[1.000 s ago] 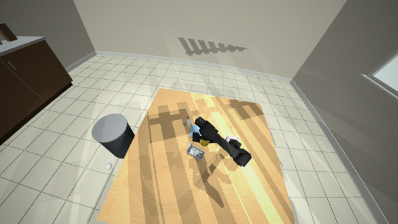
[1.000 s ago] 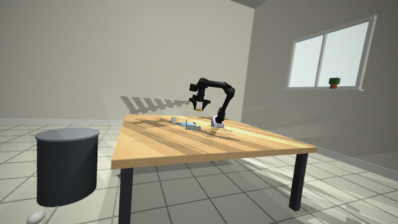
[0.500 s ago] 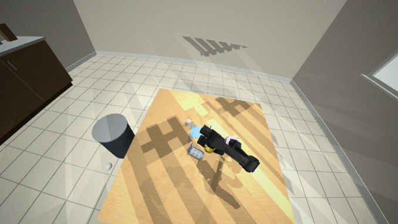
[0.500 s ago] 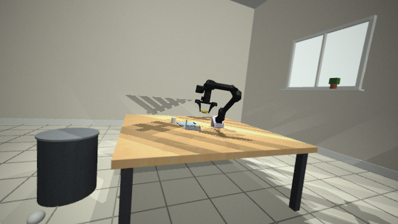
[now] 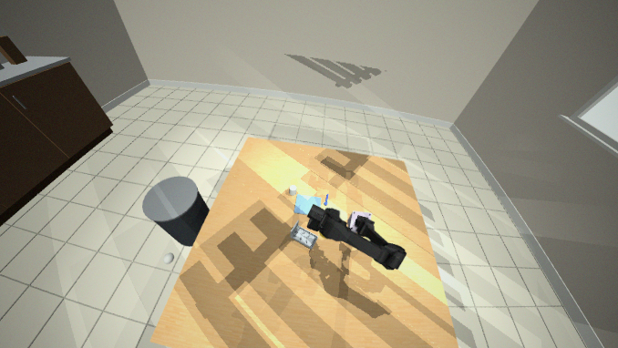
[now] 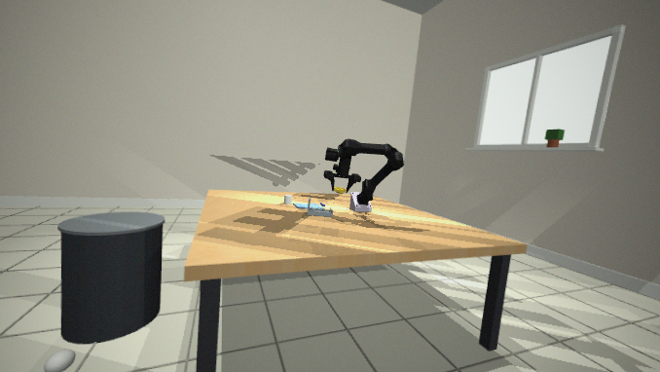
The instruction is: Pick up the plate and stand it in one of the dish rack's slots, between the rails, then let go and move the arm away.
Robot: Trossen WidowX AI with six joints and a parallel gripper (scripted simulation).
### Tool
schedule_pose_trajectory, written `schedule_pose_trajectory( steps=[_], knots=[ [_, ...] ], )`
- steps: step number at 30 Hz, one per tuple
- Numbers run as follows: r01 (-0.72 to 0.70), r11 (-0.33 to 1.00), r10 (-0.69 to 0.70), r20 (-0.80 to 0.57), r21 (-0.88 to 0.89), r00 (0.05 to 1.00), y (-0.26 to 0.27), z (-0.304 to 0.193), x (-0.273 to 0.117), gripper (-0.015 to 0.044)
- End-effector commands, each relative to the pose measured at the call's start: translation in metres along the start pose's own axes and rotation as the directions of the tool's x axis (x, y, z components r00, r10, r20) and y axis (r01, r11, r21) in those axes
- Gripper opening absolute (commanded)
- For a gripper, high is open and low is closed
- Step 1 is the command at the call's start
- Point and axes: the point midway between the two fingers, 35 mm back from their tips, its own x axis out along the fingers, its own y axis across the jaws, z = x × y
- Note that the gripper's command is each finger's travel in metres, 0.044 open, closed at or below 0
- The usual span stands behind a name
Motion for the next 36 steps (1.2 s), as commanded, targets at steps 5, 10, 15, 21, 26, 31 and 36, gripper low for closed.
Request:
schedule_pose_trajectory(
  steps=[5, 10, 15, 21, 26, 31, 36],
  knots=[
    [0.005, 0.993, 0.016, 0.168, -0.12, 0.986, -0.004, 0.009, 0.018, 0.0],
    [0.012, 0.979, 0.043, 0.264, -0.203, 0.964, -0.005, 0.013, 0.028, 0.0],
    [0.02, 0.958, 0.084, 0.347, -0.284, 0.934, -0.004, 0.016, 0.036, 0.0],
    [0.025, 0.926, 0.153, 0.436, -0.376, 0.887, -0.002, 0.02, 0.045, 0.0],
    [0.025, 0.894, 0.225, 0.495, -0.448, 0.839, 0.002, 0.022, 0.05, 0.0],
    [0.022, 0.856, 0.305, 0.538, -0.517, 0.786, 0.005, 0.022, 0.054, 0.0],
    [0.016, 0.812, 0.39, 0.563, -0.583, 0.729, 0.009, 0.021, 0.057, 0.0]
  ],
)
